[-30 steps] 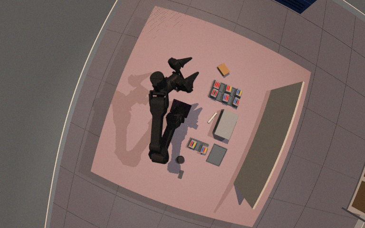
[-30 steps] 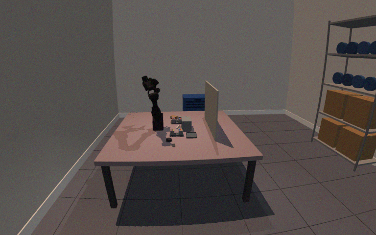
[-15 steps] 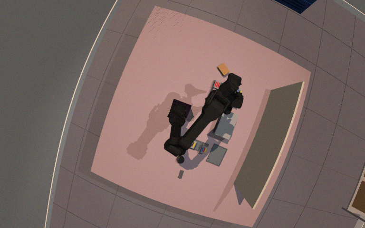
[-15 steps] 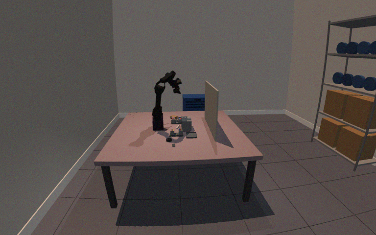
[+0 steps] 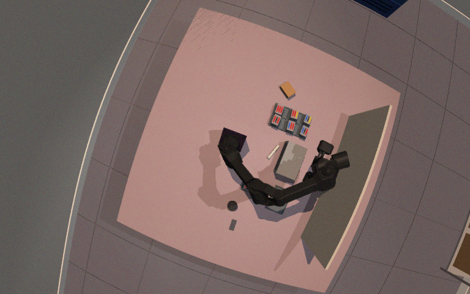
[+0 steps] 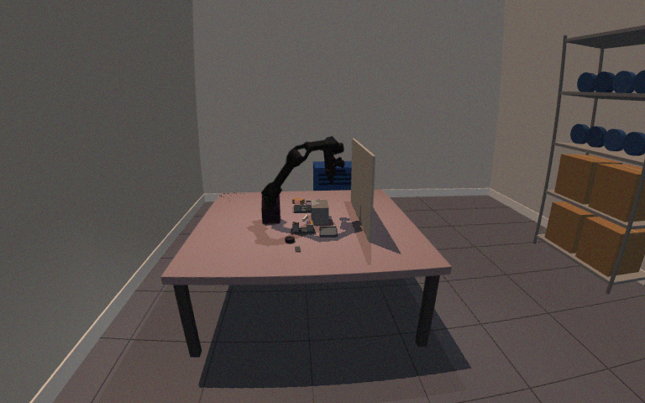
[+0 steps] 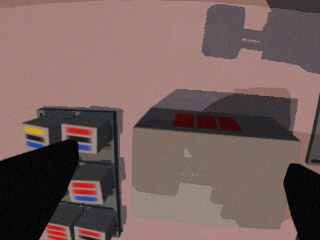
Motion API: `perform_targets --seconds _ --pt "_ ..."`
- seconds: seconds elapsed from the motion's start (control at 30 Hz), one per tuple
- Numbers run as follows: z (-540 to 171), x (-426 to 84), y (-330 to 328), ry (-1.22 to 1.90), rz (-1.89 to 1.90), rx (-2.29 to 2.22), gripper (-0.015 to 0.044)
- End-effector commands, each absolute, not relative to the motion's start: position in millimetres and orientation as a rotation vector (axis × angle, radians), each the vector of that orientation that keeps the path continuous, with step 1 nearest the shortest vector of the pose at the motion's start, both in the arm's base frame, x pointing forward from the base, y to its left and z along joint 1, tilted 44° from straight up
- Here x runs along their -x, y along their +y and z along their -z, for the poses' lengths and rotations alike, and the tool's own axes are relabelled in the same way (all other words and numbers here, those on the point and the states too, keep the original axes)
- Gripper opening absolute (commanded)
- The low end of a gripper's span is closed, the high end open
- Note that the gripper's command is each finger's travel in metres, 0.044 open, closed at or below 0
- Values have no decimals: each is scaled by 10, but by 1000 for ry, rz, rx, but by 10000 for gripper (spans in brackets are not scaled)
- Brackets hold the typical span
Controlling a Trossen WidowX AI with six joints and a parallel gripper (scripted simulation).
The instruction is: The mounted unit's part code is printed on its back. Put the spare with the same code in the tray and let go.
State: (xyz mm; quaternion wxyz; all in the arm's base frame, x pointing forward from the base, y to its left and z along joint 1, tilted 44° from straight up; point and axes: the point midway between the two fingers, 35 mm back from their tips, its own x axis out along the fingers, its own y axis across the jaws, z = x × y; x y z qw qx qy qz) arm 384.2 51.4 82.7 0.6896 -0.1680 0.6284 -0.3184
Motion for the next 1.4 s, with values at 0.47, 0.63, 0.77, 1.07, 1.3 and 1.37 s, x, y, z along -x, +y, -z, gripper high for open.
perform_targets --seconds 0.47,0.63,0.77,1.07,1.3,1.37 --pt "-810 -3900 111 1523 765 416 440" --pt "-810 -3900 111 1523 765 416 440" --pt "-505 -3790 443 1608 589 561 440" --pt "488 -3014 1371 1805 -70 1089 440" --pt "1123 -2118 1693 1854 -626 1505 440" --pt "1172 -2032 1700 1854 -677 1541 440"
